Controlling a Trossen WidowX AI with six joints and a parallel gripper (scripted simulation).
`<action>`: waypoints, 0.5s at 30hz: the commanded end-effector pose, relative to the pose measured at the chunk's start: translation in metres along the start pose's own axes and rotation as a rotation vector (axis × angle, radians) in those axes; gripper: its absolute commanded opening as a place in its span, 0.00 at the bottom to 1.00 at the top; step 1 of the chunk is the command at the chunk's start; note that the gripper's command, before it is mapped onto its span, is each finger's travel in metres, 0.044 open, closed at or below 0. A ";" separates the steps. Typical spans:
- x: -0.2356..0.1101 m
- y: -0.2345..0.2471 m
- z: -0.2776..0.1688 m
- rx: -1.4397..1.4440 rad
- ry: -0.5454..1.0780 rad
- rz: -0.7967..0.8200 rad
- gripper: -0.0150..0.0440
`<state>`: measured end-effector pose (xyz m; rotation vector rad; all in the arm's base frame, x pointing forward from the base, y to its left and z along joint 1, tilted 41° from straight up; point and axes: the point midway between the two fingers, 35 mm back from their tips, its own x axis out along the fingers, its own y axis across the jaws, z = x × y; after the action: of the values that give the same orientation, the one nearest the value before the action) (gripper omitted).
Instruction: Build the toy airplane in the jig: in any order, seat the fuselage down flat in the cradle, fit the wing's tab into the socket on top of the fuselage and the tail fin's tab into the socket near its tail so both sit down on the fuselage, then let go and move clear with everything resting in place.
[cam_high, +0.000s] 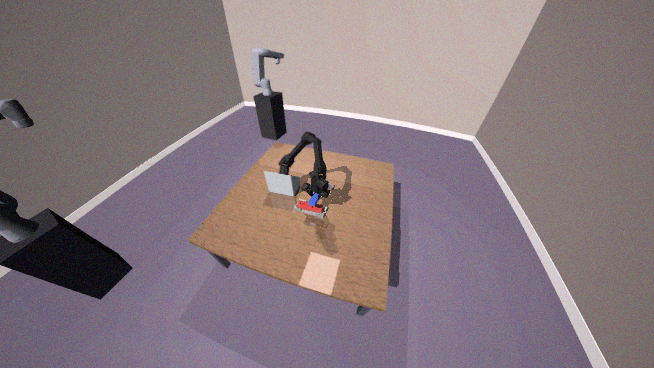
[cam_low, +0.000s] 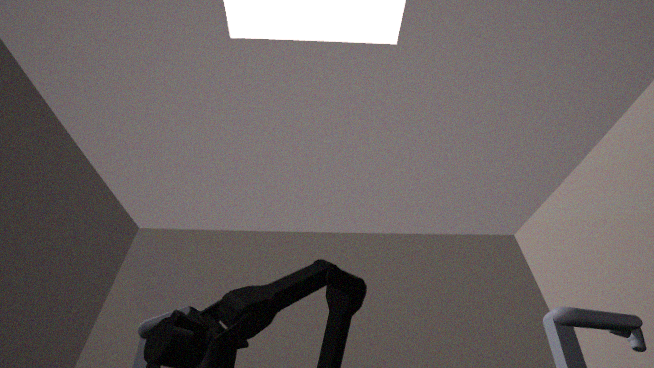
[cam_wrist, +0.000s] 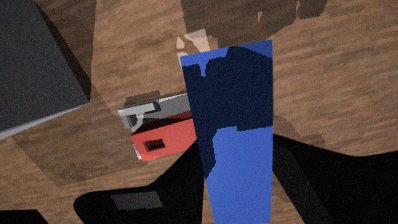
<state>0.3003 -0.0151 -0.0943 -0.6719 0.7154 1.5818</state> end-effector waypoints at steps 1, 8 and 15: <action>0.003 0.007 -0.014 -0.079 -0.003 0.000 0.25; 0.005 0.010 -0.020 -0.125 -0.005 0.000 0.39; 0.006 0.010 -0.020 -0.125 -0.005 0.000 0.59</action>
<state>0.2908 -0.0262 -0.1095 -0.7522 0.6181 1.6365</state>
